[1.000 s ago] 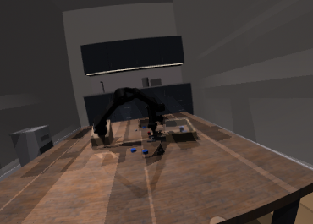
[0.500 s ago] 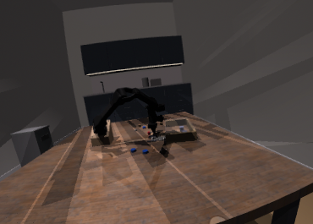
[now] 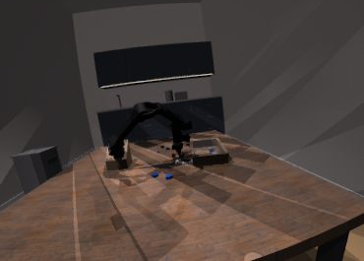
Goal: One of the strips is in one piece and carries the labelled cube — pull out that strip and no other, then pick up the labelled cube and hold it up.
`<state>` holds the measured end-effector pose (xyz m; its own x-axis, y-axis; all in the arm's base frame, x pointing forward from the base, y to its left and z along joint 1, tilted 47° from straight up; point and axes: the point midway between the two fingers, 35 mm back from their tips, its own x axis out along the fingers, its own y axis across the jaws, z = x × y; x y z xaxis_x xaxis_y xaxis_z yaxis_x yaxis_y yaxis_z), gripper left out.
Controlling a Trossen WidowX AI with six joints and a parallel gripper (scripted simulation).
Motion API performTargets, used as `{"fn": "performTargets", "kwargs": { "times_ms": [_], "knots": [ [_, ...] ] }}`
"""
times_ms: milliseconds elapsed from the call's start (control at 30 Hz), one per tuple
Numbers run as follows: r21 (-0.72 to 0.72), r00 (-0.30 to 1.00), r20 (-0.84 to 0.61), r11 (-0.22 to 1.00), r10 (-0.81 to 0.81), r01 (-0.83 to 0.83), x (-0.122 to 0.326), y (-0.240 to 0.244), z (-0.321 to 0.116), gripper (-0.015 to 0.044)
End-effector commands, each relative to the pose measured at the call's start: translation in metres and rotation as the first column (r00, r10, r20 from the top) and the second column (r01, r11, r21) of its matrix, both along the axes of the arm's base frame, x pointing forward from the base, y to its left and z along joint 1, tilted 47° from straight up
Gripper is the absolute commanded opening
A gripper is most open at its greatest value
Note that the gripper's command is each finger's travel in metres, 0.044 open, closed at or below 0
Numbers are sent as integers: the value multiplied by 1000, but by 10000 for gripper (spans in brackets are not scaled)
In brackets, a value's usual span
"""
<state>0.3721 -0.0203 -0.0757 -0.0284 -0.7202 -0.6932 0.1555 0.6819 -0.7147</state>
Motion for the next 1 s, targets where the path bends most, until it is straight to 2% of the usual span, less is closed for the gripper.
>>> {"fn": "performTargets", "kwargs": {
  "times_ms": [0, 600, 967],
  "knots": [
    [-3, 1000, -2, 1000, -1, 1, 0, -3, -2, 0],
    [-3, 1000, -2, 1000, -1, 1, 1, -4, -3, 0],
    [-2, 1000, -3, 1000, -1, 1, -14, -1, -6, 0]
  ]
}}
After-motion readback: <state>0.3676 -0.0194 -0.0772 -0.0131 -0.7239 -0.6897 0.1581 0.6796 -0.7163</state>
